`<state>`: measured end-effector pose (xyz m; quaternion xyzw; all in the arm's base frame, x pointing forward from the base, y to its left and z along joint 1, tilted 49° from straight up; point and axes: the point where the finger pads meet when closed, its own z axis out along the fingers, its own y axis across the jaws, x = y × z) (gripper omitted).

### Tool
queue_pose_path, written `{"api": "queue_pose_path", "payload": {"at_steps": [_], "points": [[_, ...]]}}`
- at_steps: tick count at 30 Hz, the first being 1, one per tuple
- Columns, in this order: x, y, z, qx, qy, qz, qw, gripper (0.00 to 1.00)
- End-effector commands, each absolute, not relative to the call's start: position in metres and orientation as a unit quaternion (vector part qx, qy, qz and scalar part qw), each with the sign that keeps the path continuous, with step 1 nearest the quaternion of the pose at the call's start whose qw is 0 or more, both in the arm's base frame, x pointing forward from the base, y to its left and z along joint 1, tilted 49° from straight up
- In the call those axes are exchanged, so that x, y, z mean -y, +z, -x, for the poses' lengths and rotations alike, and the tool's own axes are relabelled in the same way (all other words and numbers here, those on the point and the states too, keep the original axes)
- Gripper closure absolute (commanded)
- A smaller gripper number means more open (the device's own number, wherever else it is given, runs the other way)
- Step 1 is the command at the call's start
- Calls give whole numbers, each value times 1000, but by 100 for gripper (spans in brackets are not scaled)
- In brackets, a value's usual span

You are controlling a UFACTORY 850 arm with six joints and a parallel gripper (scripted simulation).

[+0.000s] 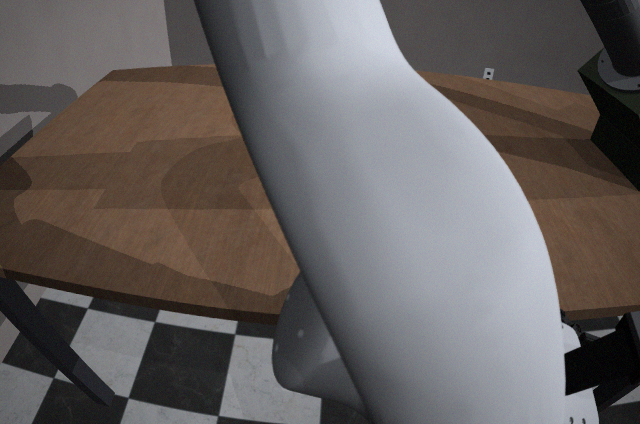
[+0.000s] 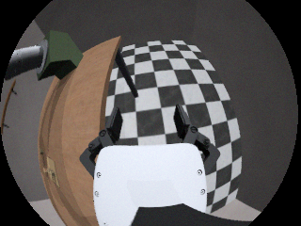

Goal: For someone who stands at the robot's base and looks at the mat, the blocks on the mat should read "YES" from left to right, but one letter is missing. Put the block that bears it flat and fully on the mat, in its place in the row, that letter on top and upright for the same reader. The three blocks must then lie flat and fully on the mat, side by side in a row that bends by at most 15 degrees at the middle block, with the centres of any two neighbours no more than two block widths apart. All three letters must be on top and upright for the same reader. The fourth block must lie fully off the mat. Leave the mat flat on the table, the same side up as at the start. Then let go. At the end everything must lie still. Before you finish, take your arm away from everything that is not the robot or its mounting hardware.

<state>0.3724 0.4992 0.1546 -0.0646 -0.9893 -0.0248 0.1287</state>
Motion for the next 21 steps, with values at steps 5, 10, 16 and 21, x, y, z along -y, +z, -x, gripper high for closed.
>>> {"api": "queue_pose_path", "payload": {"at_steps": [5, 10, 16, 21], "points": [[-415, 204, -430, 992, -44, 52, 103, 0], [-369, 225, -451, 994, -49, 47, 88, 0], [-295, 256, -474, 996, -54, 39, 65, 0], [-233, 279, -482, 997, -54, 32, 46, 0]]}}
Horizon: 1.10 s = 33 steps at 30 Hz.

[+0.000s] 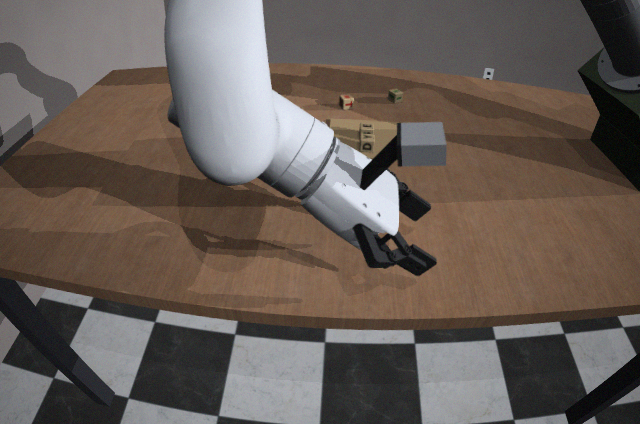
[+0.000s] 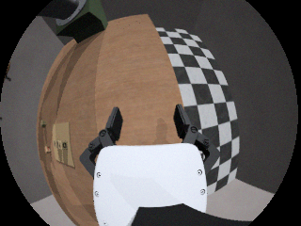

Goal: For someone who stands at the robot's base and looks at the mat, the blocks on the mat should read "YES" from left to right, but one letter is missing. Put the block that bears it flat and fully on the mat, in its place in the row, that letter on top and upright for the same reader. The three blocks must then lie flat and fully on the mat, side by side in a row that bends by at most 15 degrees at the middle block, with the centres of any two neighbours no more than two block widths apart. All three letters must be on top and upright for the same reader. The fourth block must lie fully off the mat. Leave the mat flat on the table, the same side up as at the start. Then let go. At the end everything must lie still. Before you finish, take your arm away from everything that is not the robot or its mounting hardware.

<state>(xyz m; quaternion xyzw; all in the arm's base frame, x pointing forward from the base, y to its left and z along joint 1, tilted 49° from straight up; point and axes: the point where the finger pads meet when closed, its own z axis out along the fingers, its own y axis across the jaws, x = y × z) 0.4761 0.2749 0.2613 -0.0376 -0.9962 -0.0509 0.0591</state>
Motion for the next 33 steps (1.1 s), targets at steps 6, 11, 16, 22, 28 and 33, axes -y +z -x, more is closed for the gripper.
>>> {"api": "queue_pose_path", "payload": {"at_steps": [6, 11, 16, 22, 28, 33], "points": [[-169, 300, -482, 998, -50, 26, 27, 0], [-106, 319, -473, 999, -43, 20, 8, 0], [-44, 336, -454, 999, -31, 14, -10, 0], [-3, 345, -436, 1000, -21, 10, -21, 0], [-1, 346, -435, 1000, -20, 10, -21, 0], [-1, 346, -435, 1000, -20, 10, -21, 0]]}}
